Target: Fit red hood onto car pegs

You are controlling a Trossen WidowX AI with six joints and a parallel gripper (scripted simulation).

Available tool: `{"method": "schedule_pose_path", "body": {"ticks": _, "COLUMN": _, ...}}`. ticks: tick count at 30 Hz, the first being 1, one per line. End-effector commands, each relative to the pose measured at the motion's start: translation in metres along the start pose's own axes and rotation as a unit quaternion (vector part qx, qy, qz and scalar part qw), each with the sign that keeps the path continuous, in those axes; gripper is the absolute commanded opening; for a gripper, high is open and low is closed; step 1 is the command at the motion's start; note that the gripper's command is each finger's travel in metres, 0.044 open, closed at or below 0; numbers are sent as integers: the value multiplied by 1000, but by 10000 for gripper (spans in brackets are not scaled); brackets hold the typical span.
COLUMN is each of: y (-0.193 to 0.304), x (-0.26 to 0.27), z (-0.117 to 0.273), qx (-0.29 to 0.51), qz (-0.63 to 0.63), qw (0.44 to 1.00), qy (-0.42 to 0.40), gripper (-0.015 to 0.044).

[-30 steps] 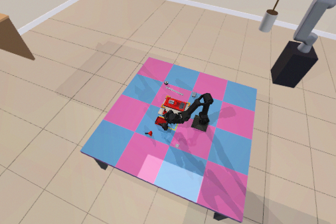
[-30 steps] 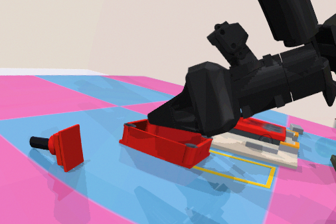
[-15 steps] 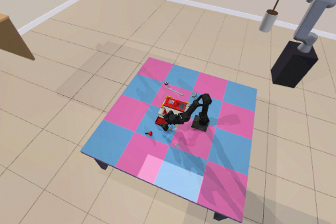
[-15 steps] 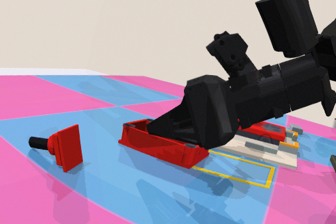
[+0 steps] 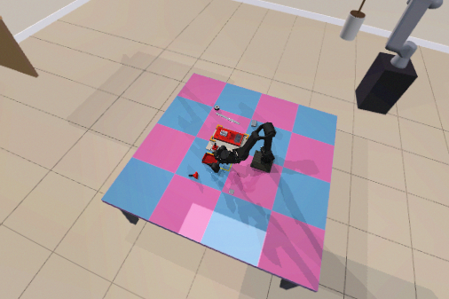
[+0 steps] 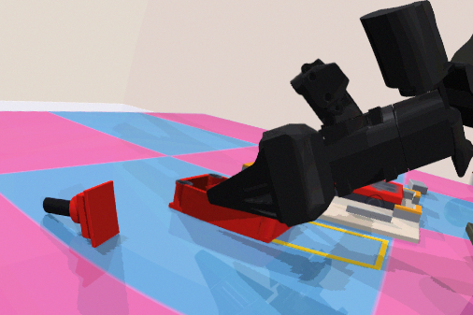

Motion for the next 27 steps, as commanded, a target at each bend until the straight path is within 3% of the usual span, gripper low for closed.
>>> {"method": "schedule_pose_path", "body": {"ticks": 1, "y": 2, "x": -1, "z": -1, "qx": -1, "qz": -2, "qw": 1000, "qy": 1, "gripper": 440}}
{"method": "schedule_pose_path", "body": {"ticks": 20, "y": 10, "x": -1, "z": -5, "qx": -1, "qz": -2, "qw": 1000, "qy": 1, "gripper": 440}}
{"method": "schedule_pose_path", "body": {"ticks": 24, "y": 9, "x": -1, "z": -5, "qx": 0, "qz": 0, "qw": 1000, "qy": 0, "gripper": 335}}
{"method": "schedule_pose_path", "body": {"ticks": 27, "y": 9, "x": -1, "z": -5, "qx": 0, "qz": 0, "qw": 1000, "qy": 0, "gripper": 315}}
Point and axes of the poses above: the point midway between the two fingers, 35 mm back from their tips, its own z axis back along the fingers, its own x axis across the jaws, y = z × x, the point moved 1 cm from there along z, back along the fingers, and after that the axes turned 3 degrees about -z, right-handed, at the moved point
